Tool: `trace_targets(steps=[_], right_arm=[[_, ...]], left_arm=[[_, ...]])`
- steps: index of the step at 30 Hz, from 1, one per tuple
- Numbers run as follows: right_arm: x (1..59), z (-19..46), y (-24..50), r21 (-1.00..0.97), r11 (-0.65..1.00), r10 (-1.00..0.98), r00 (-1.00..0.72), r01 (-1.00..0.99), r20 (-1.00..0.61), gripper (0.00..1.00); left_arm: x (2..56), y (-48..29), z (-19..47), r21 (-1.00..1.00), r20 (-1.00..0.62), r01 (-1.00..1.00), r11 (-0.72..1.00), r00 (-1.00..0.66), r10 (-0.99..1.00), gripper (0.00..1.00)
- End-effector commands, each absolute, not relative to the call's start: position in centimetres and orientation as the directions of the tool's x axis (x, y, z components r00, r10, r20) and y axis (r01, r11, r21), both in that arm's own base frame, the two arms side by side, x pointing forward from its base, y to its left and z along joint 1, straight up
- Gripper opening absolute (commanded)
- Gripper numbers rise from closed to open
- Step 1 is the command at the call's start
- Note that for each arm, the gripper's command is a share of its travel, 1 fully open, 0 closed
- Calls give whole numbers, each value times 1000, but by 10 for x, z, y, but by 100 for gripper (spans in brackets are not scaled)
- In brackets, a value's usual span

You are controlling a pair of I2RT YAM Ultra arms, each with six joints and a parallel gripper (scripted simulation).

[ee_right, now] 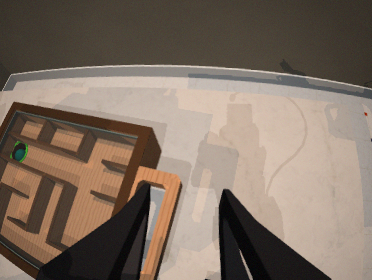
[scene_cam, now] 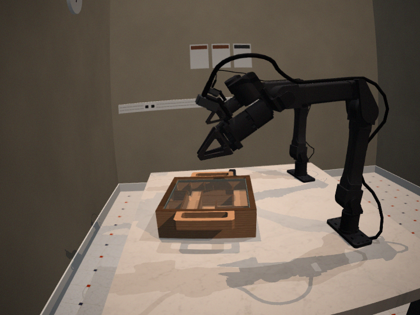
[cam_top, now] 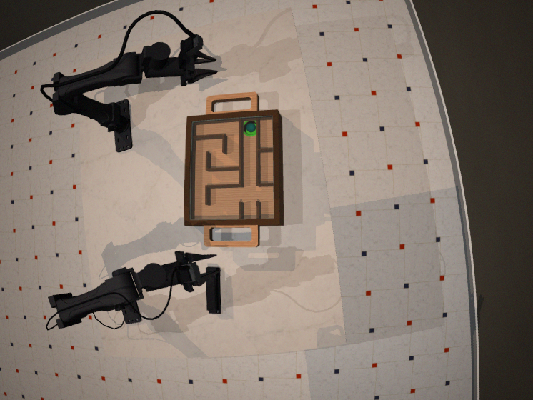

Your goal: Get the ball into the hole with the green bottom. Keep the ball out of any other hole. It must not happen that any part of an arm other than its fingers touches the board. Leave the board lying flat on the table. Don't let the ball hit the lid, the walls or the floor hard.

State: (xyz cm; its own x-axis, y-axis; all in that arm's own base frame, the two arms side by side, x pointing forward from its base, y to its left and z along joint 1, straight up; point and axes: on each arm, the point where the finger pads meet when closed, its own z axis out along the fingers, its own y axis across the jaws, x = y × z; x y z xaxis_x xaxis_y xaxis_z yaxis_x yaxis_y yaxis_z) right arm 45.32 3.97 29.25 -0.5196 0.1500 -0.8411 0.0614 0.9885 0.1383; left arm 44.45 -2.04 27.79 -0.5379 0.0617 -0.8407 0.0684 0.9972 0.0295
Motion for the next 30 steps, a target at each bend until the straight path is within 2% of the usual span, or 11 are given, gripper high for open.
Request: trace_targets(steps=[1, 5, 8, 15, 30], right_arm=[[444, 354, 30, 113, 993, 105, -304, -12, -947, 39], [422, 386, 19, 51, 998, 45, -141, -41, -989, 39], [420, 384, 17, 38, 998, 33, -128, -41, -991, 39], [385, 410, 3, -16, 1000, -16, 16, -22, -1000, 39], [371, 436, 4, 11, 1000, 12, 63, -7, -998, 39]], left_arm=[[441, -10, 340, 18, -947, 24, 1000, -322, 25, 39], [422, -3, 376, 4, -987, 4, 1000, -158, 5, 39], [421, -4, 376, 1, -990, 11, 1000, -143, 2, 39], [388, 5, 407, -9, -1000, -11, 1000, 5, -9, 39], [373, 2, 425, 10, -999, -8, 1000, 38, 10, 39]])
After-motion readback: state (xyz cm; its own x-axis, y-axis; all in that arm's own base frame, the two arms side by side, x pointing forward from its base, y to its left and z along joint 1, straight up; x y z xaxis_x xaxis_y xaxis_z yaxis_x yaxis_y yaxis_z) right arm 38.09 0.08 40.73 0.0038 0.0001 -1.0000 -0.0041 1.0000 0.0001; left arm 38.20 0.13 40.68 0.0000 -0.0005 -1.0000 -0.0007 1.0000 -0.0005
